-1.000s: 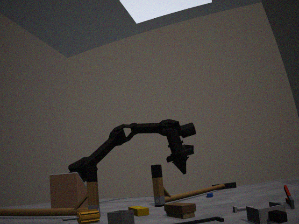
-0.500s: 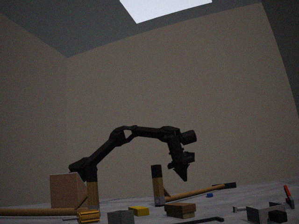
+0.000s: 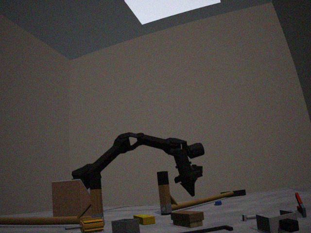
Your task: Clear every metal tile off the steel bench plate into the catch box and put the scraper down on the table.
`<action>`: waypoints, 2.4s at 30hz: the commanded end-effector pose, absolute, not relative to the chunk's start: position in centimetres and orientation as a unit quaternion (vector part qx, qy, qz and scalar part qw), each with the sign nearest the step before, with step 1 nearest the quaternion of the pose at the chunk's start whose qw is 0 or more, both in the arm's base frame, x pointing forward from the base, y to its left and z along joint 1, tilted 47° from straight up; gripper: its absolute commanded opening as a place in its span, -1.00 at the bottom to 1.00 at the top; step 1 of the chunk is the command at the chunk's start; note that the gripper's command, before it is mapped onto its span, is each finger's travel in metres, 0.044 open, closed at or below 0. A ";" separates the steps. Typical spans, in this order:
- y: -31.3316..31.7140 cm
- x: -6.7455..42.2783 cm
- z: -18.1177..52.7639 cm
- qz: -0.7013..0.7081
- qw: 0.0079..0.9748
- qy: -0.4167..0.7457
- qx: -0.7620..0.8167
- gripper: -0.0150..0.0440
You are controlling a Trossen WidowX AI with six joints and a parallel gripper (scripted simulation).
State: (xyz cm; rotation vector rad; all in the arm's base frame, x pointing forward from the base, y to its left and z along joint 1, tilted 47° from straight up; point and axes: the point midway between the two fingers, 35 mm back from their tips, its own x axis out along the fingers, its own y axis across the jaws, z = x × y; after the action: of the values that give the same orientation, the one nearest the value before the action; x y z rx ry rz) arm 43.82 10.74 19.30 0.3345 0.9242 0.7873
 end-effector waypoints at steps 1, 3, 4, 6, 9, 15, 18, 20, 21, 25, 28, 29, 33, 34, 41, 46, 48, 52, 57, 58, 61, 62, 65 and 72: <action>11.3 43.8 18.6 0.365 0.808 0.434 0.160 -0.49; 11.7 43.7 18.3 0.364 0.808 0.434 0.162 -0.49; 11.8 43.7 18.2 0.364 0.808 0.434 0.162 -0.49; 12.2 43.7 17.9 0.364 0.808 0.433 0.164 -0.49; 12.7 43.7 17.5 0.364 0.808 0.433 0.166 -0.49; 13.1 43.7 17.2 0.363 0.808 0.433 0.168 -0.49; 13.0 43.9 17.2 0.363 0.808 0.433 0.168 -0.49; 13.0 44.1 17.2 0.363 0.808 0.433 0.168 -0.49; 12.9 44.2 17.2 0.363 0.808 0.433 0.168 -0.49; 12.8 44.6 17.1 0.363 0.808 0.433 0.168 -0.49; 12.7 44.9 17.1 0.363 0.808 0.433 0.168 -0.49; 12.7 45.0 17.1 0.363 0.808 0.433 0.168 -0.49; 12.5 45.3 17.1 0.363 0.808 0.433 0.167 -0.49; 12.5 45.4 17.1 0.363 0.808 0.433 0.167 -0.49; 12.3 46.1 17.0 0.363 0.808 0.433 0.167 -0.49; 12.1 46.5 17.0 0.363 0.808 0.433 0.167 -0.49; 12.0 46.7 16.9 0.363 0.808 0.432 0.167 -0.49; 11.9 47.1 16.9 0.363 0.808 0.432 0.167 -0.49; 11.7 47.5 16.8 0.363 0.808 0.432 0.167 -0.49; 11.6 47.6 16.8 0.363 0.808 0.432 0.167 -0.49; 11.5 47.9 16.7 0.363 0.808 0.432 0.167 -0.49; 11.5 48.0 16.7 0.363 0.808 0.432 0.167 -0.49; 11.4 48.3 16.7 0.363 0.808 0.432 0.167 -0.49; 11.1 48.9 16.5 0.363 0.808 0.432 0.167 -0.49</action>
State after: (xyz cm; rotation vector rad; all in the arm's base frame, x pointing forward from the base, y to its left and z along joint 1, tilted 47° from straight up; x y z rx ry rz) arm 48.42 11.18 16.60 0.3609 0.9296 0.7717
